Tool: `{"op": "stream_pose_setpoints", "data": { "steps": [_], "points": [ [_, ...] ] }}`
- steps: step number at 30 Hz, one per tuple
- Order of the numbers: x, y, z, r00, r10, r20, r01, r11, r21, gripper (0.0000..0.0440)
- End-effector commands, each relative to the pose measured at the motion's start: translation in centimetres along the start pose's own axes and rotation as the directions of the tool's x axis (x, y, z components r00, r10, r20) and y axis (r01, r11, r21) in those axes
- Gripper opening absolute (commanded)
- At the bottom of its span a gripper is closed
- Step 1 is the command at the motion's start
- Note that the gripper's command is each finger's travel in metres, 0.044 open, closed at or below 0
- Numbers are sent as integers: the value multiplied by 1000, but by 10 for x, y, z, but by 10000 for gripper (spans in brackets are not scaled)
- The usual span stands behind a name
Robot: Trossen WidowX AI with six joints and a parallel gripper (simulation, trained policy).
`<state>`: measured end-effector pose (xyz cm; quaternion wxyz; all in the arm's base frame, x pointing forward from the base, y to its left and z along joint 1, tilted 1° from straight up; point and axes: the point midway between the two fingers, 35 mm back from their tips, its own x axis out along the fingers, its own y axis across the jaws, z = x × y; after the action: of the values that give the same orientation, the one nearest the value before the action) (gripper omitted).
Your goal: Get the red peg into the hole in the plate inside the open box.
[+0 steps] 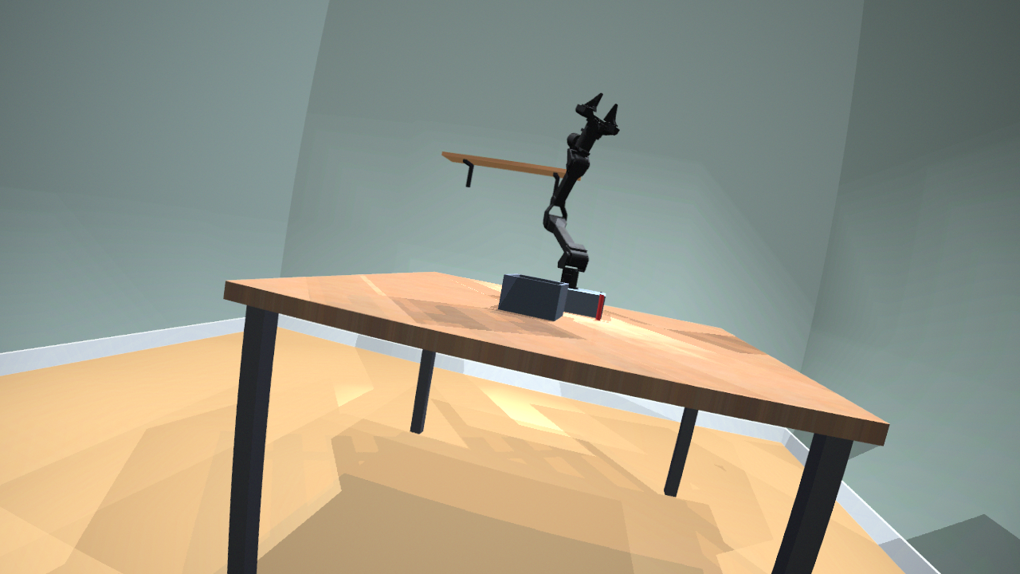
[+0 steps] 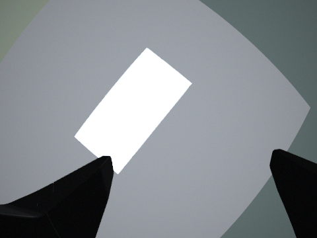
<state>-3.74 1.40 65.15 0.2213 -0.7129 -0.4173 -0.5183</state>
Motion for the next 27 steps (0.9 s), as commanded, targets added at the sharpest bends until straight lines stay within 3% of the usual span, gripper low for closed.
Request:
{"op": "stream_pose_setpoints", "data": {
  "steps": [1,3,14,27],
  "points": [
    [-1,3,0,1000,19,-7,-19,1000,25,418],
    [-1,10,3,998,54,-8,-54,995,82,440],
    [-3,43,53,973,201,113,-229,893,387,440],
    [-14,70,128,893,320,318,-451,625,638,440]
  ]
}}
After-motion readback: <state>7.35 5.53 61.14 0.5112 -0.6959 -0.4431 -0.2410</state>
